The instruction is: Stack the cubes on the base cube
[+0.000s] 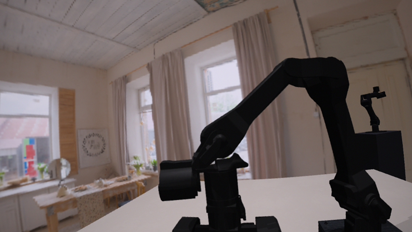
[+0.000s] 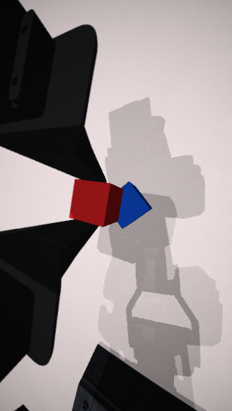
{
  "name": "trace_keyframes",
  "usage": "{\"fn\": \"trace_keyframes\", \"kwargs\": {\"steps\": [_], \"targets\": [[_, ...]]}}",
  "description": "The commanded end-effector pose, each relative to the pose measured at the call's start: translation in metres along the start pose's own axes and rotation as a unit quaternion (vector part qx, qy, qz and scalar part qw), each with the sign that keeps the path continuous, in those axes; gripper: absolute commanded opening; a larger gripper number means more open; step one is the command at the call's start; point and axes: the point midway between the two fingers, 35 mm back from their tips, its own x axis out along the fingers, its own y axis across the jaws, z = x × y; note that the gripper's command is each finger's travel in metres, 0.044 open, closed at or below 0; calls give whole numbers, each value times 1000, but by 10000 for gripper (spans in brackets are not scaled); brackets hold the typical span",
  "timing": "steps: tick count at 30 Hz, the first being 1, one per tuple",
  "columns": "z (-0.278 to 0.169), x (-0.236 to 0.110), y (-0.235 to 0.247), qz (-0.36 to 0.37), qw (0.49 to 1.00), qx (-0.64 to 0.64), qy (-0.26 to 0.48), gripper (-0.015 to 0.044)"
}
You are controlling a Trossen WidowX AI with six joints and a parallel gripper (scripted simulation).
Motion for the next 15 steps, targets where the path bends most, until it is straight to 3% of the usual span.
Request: {"fn": "trace_keyframes", "kwargs": {"steps": [1,15], "targets": [[0,1,0,0,1000,2,1,105],[0,3,0,0,1000,0,1,105]]}}
